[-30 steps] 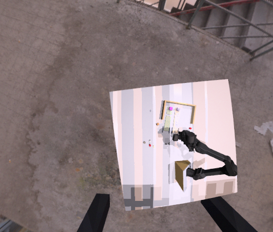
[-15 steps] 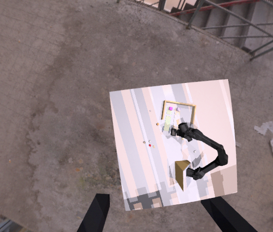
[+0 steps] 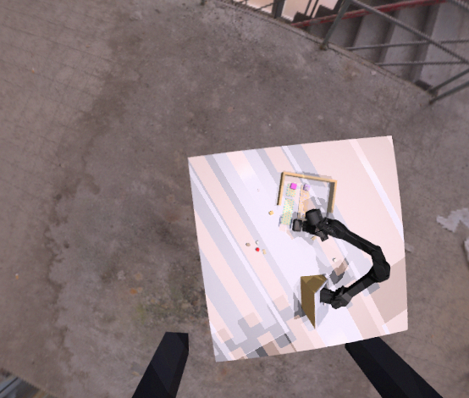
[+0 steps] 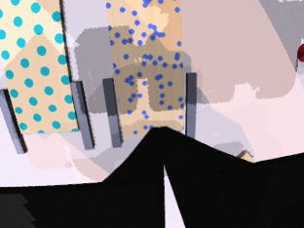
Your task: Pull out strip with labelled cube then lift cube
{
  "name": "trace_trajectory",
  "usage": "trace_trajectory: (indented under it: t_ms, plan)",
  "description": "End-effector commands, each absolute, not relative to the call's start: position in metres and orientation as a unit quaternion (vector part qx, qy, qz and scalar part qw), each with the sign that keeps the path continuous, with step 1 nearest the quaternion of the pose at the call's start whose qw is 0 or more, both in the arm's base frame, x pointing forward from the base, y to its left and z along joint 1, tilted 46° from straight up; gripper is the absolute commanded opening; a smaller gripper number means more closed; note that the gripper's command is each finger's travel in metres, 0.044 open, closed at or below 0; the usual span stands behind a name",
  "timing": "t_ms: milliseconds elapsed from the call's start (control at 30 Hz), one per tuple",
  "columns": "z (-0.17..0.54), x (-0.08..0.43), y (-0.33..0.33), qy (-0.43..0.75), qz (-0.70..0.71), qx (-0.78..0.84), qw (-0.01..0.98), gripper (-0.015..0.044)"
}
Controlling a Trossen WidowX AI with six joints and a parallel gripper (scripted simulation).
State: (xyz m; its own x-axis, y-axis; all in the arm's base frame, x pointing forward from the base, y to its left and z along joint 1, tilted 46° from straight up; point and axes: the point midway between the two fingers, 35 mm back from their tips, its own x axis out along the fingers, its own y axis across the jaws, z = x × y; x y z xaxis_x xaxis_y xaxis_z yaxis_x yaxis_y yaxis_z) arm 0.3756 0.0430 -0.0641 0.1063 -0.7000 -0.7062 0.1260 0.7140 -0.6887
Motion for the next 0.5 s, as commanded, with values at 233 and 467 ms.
trace_trajectory:
  t_ms: [233, 467]
  plan:
    - [-0.078, 0.378, 0.029, 0.602, -0.294, -0.242, 0.702, 0.0]
    - [-0.086, 0.38, 0.021, 0.602, -0.294, -0.242, 0.702, 0.0]
